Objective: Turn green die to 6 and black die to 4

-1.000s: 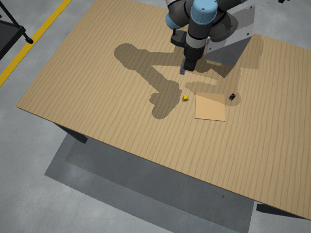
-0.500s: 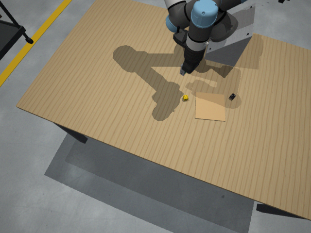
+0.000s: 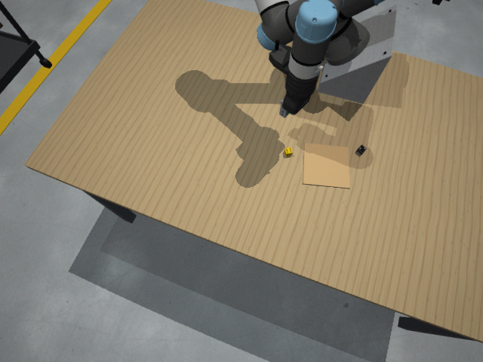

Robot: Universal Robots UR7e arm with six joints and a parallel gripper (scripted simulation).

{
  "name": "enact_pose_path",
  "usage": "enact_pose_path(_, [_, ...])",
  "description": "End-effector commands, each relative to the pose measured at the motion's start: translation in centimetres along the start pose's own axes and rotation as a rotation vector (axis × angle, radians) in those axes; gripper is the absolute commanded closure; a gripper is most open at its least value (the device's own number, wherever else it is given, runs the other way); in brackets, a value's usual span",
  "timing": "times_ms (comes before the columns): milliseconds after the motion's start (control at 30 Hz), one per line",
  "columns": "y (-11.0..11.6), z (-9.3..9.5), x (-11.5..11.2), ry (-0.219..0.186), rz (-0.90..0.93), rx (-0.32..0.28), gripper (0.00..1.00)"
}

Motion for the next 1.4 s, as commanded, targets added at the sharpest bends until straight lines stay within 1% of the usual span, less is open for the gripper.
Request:
enact_pose_path(0, [-0.1,0.0,0.0,0.001,0.001,-0.017,0.60])
enact_pose_path(100, [-0.3,0.0,0.0,0.002,0.001,-0.047,0.60])
enact_pose_path(200, [-0.6,0.1,0.0,0.000,0.001,-0.092,0.60])
enact_pose_path(300, [-1.0,0.1,0.0,-0.002,0.001,-0.151,0.60])
enact_pose_path(433, [-1.7,0.3,0.0,-0.004,0.001,-0.247,0.60])
enact_pose_path(500, [-1.7,0.3,0.0,-0.004,0.001,-0.247,0.60])
enact_pose_path(800, [-3.2,0.9,0.1,-0.005,-0.001,-0.481,0.60])
enact_pose_path(867, [-3.5,1.0,0.0,-0.012,0.000,-0.532,0.60])
enact_pose_path(1000, [-4.0,1.4,0.1,-0.009,-0.002,-0.629,0.60])
enact_pose_path(1067, [-4.0,1.4,0.1,-0.009,-0.002,-0.629,0.60])
enact_pose_path(1367, [-5.1,2.3,0.1,-0.013,-0.003,-0.830,0.60])
Point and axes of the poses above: the point where the finger pads meet when closed, its own z axis out along the fingers, its own x axis across the jaws, y = z × x, the point moved 6 cm from there along -z, back along the fingers, and after that the axes turned 1 degree about -z, right-handed, at the moved point
